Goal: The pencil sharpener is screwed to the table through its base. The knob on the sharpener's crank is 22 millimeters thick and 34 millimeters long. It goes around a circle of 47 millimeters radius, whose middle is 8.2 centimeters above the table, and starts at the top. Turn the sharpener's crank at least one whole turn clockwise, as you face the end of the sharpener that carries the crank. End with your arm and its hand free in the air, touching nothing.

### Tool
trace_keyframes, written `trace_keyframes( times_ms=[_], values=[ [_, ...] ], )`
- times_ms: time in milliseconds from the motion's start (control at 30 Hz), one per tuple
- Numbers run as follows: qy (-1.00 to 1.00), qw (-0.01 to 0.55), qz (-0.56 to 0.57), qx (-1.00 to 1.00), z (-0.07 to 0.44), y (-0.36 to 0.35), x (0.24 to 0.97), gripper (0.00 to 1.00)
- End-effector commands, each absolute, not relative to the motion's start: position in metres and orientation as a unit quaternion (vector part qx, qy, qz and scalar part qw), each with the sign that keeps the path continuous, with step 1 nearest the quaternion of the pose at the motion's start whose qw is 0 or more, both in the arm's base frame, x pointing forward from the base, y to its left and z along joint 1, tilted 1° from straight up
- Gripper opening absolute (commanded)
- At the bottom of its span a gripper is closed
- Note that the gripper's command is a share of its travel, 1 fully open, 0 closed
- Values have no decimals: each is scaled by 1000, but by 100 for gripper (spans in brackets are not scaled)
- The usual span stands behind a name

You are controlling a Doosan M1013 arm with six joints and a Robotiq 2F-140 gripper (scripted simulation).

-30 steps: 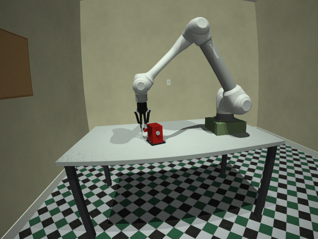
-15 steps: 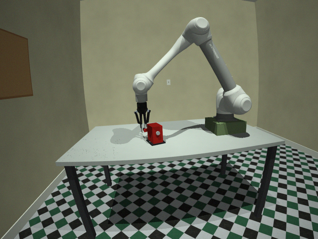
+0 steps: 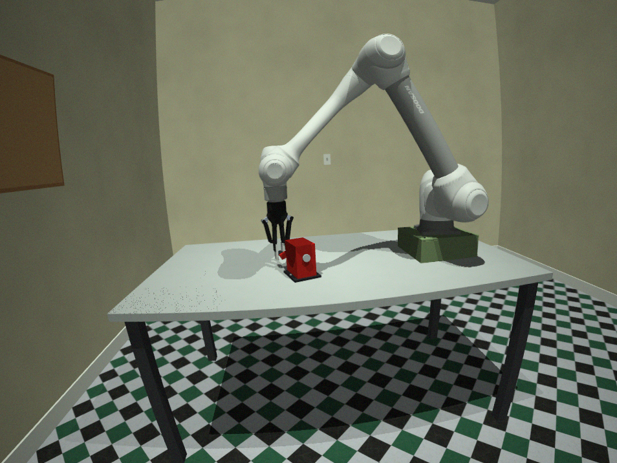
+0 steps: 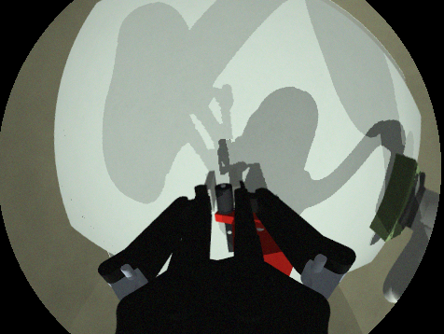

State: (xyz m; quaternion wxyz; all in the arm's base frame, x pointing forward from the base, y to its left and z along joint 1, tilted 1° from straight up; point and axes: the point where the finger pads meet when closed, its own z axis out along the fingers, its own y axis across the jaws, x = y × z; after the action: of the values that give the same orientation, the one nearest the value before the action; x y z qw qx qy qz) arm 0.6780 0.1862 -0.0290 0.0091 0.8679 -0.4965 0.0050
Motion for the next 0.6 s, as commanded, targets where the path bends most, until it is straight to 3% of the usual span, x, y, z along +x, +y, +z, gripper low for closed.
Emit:
trace_keyframes(
  times_ms=[0,567],
  values=[
    [-497,12,6,868,-38,182,674,0],
    [-497,12,6,868,-57,167,651,0]
  ],
)
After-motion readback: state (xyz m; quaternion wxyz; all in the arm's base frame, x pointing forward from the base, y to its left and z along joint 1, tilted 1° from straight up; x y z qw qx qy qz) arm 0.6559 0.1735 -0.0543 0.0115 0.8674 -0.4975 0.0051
